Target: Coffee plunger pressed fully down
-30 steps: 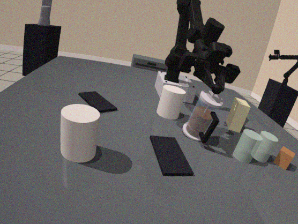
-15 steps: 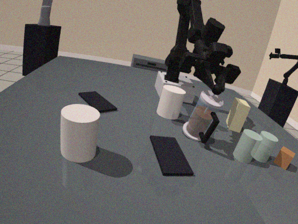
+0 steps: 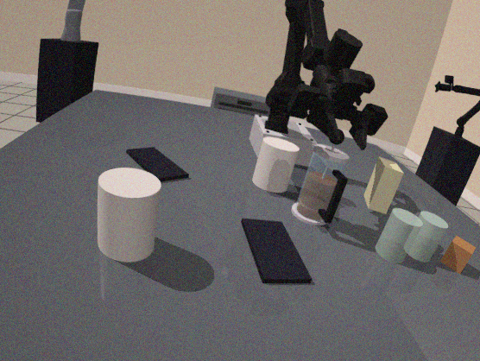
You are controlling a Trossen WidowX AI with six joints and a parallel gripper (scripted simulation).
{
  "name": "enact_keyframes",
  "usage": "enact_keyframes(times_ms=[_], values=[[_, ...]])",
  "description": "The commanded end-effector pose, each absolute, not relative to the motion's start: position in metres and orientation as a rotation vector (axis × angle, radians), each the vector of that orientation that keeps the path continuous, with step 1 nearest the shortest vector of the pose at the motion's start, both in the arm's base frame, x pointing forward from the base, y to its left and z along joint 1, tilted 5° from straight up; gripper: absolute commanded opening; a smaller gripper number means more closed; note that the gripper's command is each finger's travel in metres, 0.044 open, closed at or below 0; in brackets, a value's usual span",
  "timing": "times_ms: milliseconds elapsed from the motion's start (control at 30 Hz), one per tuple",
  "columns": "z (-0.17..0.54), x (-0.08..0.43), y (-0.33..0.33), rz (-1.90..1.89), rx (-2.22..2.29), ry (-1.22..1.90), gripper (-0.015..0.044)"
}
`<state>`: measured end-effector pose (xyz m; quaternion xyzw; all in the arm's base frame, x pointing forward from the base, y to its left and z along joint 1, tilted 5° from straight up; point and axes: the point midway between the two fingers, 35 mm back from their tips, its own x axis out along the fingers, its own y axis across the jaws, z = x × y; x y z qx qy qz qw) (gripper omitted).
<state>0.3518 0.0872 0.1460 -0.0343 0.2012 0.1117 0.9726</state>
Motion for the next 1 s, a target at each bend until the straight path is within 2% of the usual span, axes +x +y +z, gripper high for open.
enact_keyframes(times_ms=[0, 133, 400, 667, 967], values=[[0.145, 0.352, 0.087, 0.225, -0.07, 0.408, 0.035], [0.145, 0.352, 0.087, 0.225, -0.07, 0.408, 0.044], [0.163, 0.342, 0.085, 0.223, -0.071, 0.415, 0.044], [0.217, 0.294, 0.077, 0.228, -0.076, 0.426, 0.044], [0.217, 0.293, 0.077, 0.228, -0.077, 0.426, 0.044]])
